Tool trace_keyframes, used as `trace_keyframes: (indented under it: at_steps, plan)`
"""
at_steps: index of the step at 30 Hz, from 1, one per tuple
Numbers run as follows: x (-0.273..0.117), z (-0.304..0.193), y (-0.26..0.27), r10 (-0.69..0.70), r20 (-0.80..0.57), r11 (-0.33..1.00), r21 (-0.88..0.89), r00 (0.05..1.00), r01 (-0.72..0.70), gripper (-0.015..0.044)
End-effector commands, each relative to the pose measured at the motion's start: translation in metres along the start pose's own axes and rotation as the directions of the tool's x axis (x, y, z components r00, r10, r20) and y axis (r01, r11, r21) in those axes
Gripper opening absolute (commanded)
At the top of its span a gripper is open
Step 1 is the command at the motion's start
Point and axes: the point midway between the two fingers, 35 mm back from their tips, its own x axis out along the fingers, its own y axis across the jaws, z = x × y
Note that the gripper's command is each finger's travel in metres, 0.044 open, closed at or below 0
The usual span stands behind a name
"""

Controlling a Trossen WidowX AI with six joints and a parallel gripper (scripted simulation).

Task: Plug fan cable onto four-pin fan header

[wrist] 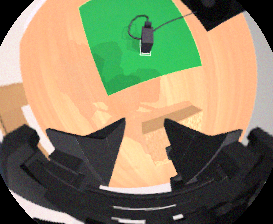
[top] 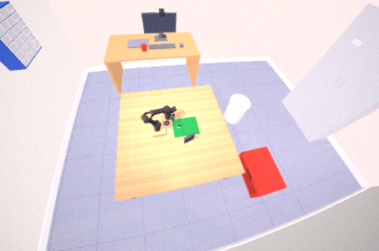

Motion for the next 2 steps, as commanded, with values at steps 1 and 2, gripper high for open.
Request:
trace_keyframes:
  at_steps: [1, 2]
  plan:
    - [0.0001, -0.0011, 0.0001, 0.002, -0.005, 1.0, 0.006, 1.0, -0.002, 0.026]
    - [0.0001, -0.0011, 0.0001, 0.002, -0.005, 1.0, 0.006, 1.0, -0.002, 0.026]
